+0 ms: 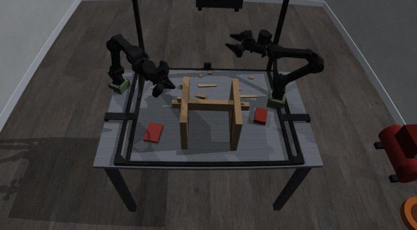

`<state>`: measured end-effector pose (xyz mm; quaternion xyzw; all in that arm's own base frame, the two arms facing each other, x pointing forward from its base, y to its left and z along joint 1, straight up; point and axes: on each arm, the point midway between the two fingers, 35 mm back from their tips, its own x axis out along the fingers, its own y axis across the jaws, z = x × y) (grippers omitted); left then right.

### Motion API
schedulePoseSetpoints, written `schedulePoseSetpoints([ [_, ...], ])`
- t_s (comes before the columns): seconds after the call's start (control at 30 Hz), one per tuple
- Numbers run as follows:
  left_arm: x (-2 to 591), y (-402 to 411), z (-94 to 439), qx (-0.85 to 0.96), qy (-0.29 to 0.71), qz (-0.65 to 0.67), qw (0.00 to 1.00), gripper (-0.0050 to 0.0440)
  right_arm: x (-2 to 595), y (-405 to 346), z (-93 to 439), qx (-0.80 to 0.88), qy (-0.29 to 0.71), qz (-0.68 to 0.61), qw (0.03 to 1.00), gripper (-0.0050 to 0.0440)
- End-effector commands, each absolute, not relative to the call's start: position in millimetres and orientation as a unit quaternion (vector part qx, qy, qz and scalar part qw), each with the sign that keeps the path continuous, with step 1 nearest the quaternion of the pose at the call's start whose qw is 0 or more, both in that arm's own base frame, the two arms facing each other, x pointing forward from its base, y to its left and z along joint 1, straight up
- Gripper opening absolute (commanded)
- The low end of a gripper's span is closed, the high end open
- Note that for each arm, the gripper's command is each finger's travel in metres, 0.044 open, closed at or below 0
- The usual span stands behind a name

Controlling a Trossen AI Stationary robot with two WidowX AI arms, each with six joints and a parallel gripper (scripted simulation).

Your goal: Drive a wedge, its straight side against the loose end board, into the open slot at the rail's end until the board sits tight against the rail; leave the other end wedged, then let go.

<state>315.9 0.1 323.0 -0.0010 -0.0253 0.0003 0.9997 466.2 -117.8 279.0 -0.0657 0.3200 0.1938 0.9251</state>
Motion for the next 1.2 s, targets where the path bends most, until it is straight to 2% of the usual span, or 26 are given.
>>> schedulePoseSetpoints([
  [0.0, 316, 0, 323, -0.001, -0.026, 0.0, 1.0, 0.044, 465, -116, 275, -0.066, 0.317, 0.196, 0.926, 0.0],
  [1.17, 316, 0, 323, -0.001, -0.026, 0.0, 1.0, 0.044, 474, -114, 219, -0.066, 0.317, 0.196, 0.926, 0.0],
])
